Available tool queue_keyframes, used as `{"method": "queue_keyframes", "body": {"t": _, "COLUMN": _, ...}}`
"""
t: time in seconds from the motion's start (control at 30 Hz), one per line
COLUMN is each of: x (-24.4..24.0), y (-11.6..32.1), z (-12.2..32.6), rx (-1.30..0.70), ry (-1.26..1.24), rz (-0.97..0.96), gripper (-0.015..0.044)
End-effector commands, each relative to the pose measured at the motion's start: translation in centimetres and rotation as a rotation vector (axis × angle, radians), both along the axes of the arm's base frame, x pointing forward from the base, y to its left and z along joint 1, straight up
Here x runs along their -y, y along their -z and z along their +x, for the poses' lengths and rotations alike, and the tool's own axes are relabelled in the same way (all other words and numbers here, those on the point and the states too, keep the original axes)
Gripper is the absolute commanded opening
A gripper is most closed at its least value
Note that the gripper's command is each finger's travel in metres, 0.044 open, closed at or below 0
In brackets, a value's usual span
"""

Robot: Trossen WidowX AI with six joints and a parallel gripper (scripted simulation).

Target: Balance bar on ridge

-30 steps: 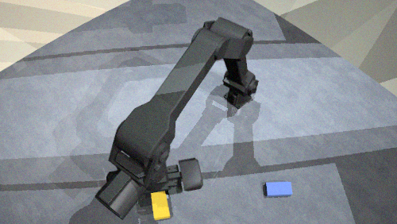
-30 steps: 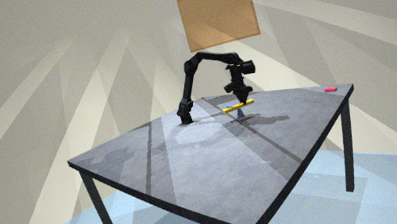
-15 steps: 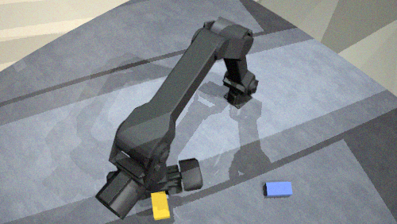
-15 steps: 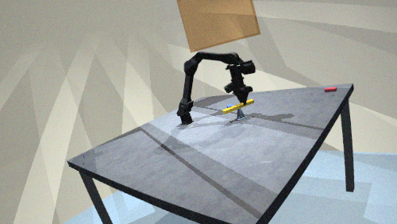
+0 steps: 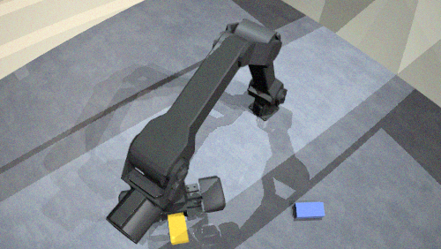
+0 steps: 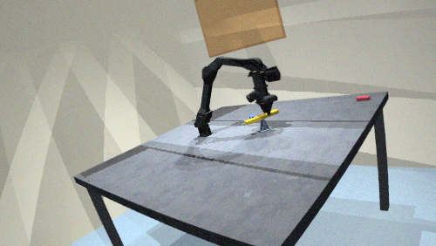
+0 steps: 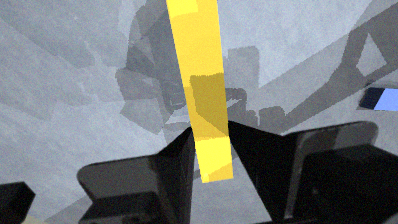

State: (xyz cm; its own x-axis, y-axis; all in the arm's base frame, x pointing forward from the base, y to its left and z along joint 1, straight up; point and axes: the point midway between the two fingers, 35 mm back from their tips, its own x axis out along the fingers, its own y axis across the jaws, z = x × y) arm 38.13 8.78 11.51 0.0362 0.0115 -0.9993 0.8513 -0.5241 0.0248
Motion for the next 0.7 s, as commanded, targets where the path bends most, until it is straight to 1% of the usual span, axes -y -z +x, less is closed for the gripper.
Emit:
{"method": "queue_keyframes", "body": {"t": 0.0, "x": 0.05, "y": 0.17, "z": 0.03, "rx": 0.0, "ry": 0.001, "rz": -0.003, "gripper": 0.0}}
{"method": "queue_keyframes", "body": {"t": 0.67, "x": 0.03, "y": 0.33, "z": 0.03, "rx": 0.0, "ry": 0.001, "rz": -0.003, "gripper": 0.0}}
